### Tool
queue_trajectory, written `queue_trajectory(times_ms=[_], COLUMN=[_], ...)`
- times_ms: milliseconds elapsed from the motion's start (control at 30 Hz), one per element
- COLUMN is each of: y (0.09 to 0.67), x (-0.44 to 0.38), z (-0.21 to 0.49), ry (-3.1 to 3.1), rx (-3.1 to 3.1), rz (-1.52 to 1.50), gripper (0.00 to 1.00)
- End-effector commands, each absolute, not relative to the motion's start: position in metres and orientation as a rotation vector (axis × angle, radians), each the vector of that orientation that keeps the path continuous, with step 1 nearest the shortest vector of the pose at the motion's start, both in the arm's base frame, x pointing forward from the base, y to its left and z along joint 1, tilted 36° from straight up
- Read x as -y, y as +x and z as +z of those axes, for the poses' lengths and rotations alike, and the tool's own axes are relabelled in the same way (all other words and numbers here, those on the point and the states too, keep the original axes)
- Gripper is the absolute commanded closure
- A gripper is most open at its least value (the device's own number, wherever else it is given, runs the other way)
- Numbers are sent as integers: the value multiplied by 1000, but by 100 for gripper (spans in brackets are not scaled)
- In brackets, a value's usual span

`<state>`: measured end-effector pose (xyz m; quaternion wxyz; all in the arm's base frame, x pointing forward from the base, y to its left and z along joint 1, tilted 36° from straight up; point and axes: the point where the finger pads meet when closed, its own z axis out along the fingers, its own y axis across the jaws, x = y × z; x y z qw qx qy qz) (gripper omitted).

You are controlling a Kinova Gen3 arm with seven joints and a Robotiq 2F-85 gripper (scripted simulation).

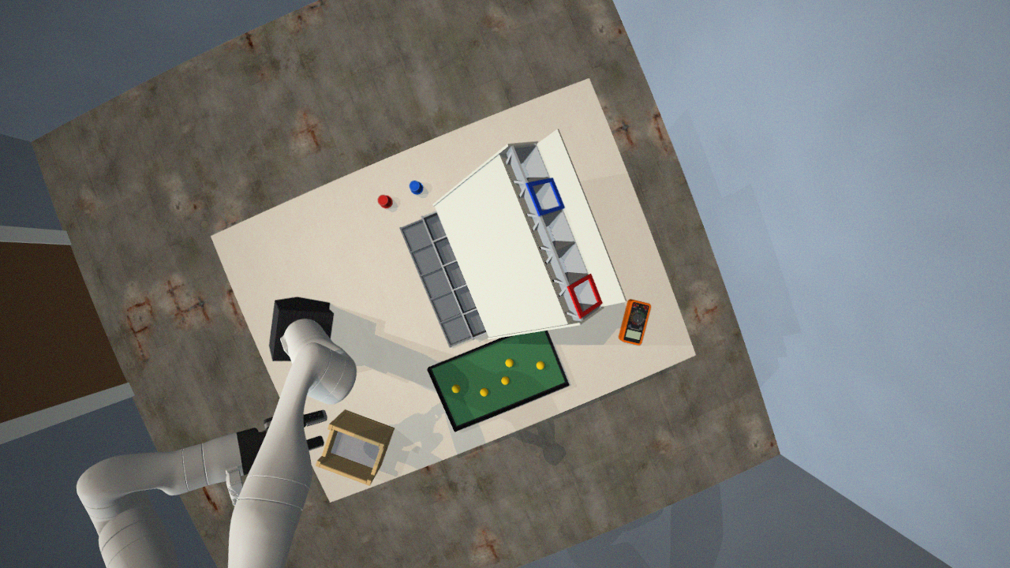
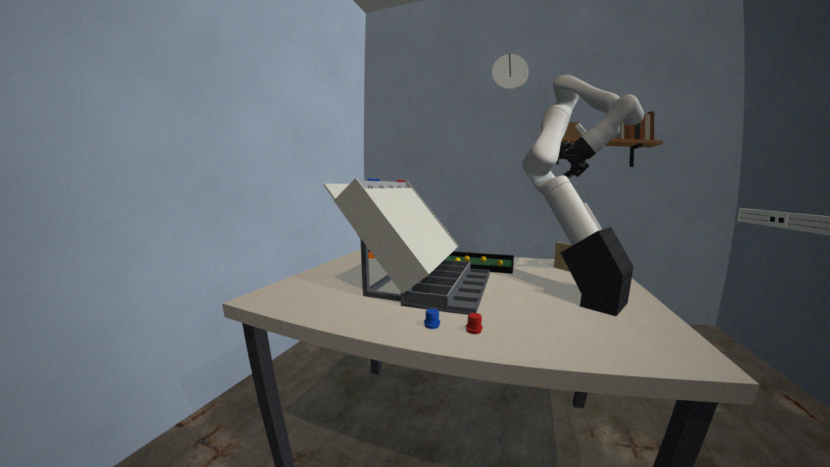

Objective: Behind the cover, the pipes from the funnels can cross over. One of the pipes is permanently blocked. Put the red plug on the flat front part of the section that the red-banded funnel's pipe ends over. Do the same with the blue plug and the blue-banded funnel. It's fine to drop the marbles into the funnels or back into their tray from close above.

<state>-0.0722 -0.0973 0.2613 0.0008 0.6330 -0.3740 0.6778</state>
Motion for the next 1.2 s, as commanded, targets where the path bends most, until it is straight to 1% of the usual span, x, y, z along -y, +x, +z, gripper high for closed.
queue_trajectory(times_ms=[0, 300, 333, 867, 1167], y=[-6, -6, -72, -72, -71], x=[75, 75, 97, 97, 96], z=[268, 268, 261, 261, 262], ry=[1988, 1988, 2229, 2346, 2457], rx=[1174, 1174, 978, 858, 717], rz=[2128, 2128, 1845, 1673, 1474], gripper=[0, 0, 0, 0, 0])
